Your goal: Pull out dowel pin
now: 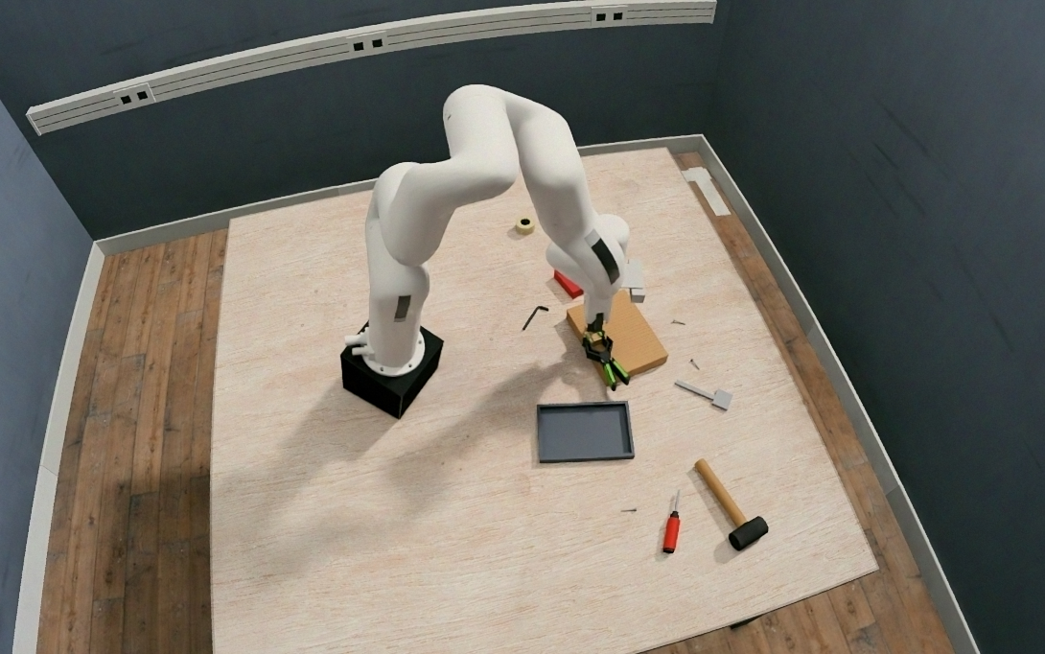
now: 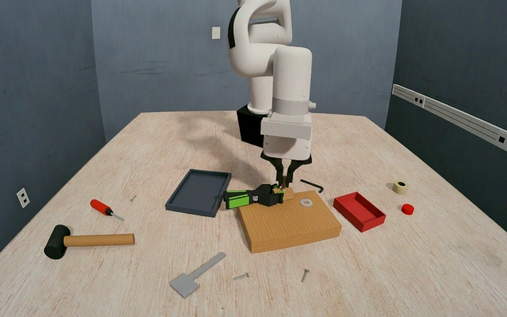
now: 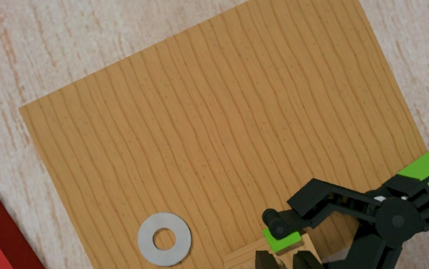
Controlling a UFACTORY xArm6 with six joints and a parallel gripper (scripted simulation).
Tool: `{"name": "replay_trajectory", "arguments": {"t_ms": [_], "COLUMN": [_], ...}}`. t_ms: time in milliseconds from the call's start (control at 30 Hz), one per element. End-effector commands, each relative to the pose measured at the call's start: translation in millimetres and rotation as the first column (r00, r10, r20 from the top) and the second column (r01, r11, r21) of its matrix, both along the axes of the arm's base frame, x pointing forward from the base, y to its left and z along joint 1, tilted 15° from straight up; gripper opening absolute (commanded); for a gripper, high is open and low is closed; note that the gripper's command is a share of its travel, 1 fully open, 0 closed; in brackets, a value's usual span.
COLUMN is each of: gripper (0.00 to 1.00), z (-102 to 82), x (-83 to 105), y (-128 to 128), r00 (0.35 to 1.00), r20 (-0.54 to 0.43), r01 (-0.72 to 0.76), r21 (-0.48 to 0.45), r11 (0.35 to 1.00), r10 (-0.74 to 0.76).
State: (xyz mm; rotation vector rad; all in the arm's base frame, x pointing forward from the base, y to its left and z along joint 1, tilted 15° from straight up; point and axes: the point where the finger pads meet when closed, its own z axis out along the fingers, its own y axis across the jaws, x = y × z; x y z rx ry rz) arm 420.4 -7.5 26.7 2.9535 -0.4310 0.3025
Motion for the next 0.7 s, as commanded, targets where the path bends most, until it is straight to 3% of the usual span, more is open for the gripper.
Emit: {"name": "replay_trajectory", "arguments": {"t_ms": [0,433,667], "gripper": [0.0,0.0,0.0], "z": [1.2,1.6,1.9], "x": [1.2,1.1,1.0], "y": [0.2,0.3,0.3], "r00": [0.996,0.97,0.983], "r20": [0.021,0.045,0.036], "r01": [0.081,0.237,0.178], "r21": [0.01,0.044,0.031], "r11": [0.997,0.97,0.984], "r10": [-0.081,-0.239,-0.179]}}
